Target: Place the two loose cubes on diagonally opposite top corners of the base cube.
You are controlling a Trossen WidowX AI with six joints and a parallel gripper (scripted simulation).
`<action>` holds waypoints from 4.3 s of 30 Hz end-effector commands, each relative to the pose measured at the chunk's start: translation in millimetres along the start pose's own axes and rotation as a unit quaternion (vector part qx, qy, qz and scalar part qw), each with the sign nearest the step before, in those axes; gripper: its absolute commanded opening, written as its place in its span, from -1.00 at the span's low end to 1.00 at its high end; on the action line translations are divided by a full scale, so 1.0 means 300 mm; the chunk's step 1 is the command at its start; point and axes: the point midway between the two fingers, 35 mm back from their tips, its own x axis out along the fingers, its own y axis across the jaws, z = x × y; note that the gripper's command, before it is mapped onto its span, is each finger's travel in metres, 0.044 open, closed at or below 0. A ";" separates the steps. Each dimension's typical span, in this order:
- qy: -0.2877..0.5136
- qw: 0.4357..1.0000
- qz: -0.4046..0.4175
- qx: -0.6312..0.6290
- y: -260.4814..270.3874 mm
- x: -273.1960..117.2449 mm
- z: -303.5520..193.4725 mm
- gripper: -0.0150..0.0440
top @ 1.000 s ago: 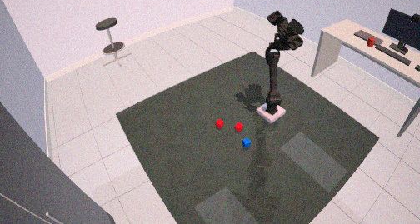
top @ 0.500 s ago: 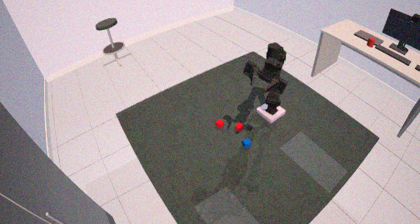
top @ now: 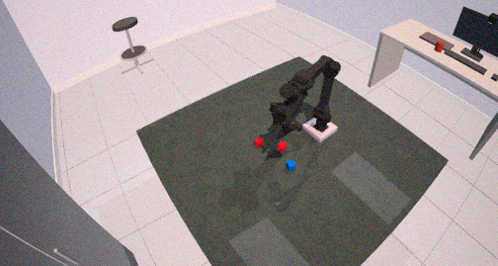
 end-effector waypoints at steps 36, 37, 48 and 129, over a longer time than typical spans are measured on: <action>0.220 0.835 -0.290 0.413 -0.530 0.226 -0.530 0.41; 0.220 0.835 -0.290 0.413 -0.530 0.226 -0.530 0.41; 0.220 0.835 -0.290 0.413 -0.547 0.269 -0.563 0.41; 0.305 0.925 -0.198 0.111 -0.337 0.122 -0.418 -0.14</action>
